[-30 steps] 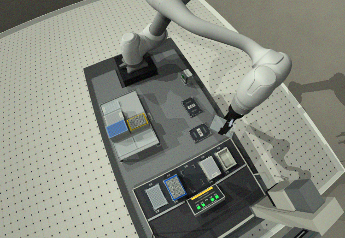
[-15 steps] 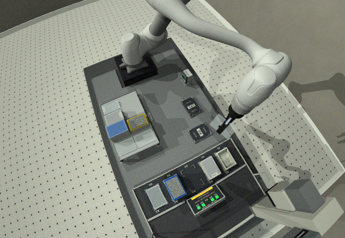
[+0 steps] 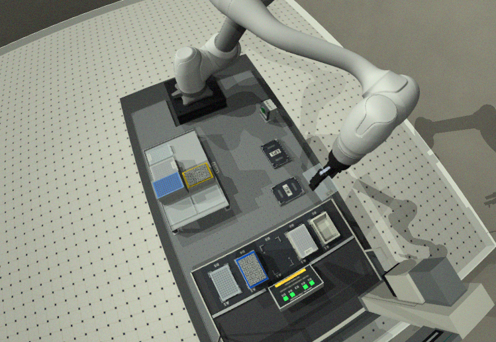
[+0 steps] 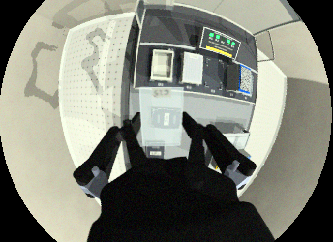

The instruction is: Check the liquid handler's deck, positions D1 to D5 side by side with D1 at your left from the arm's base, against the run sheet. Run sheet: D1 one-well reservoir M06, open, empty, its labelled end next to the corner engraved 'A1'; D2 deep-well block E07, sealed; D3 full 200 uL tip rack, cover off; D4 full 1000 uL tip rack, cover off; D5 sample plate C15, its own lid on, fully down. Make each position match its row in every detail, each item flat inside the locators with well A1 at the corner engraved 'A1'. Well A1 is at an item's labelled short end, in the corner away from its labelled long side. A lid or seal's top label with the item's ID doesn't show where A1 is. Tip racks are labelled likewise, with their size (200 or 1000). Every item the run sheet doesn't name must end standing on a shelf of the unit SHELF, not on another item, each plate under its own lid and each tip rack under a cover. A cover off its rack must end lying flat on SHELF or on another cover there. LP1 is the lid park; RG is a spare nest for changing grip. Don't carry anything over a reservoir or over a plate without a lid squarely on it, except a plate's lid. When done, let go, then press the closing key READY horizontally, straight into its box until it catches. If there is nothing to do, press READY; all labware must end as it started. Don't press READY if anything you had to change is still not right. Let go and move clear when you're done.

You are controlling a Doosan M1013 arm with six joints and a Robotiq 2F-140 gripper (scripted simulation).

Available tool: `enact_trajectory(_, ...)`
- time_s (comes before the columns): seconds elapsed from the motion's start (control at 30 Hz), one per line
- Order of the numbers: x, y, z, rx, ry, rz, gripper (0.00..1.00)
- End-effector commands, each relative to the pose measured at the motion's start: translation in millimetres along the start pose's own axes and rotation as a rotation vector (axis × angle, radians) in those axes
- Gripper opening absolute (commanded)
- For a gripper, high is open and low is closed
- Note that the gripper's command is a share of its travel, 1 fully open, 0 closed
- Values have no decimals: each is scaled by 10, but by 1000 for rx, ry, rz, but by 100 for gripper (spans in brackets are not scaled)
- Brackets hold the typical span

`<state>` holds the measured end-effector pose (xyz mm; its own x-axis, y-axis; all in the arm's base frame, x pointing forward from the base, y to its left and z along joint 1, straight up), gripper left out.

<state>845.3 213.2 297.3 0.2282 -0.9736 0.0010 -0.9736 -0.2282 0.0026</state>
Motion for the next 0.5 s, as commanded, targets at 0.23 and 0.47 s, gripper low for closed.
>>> enact_trajectory(0.23, 0, -1, -13, 2, 0, 69, 10)
enact_trajectory(0.47, 143, 39, -13, 2, 0, 66, 10)
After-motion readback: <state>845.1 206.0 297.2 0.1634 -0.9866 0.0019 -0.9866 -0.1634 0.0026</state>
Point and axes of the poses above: the point where the finger pads meet when closed, its own z axis out along the fingers, its own x axis across the jaws, y = z × x, the point moved 5 cm from there along -z, back along the fingers, and after that the axes turned 10 degrees about -z, right-handed, at the moved point
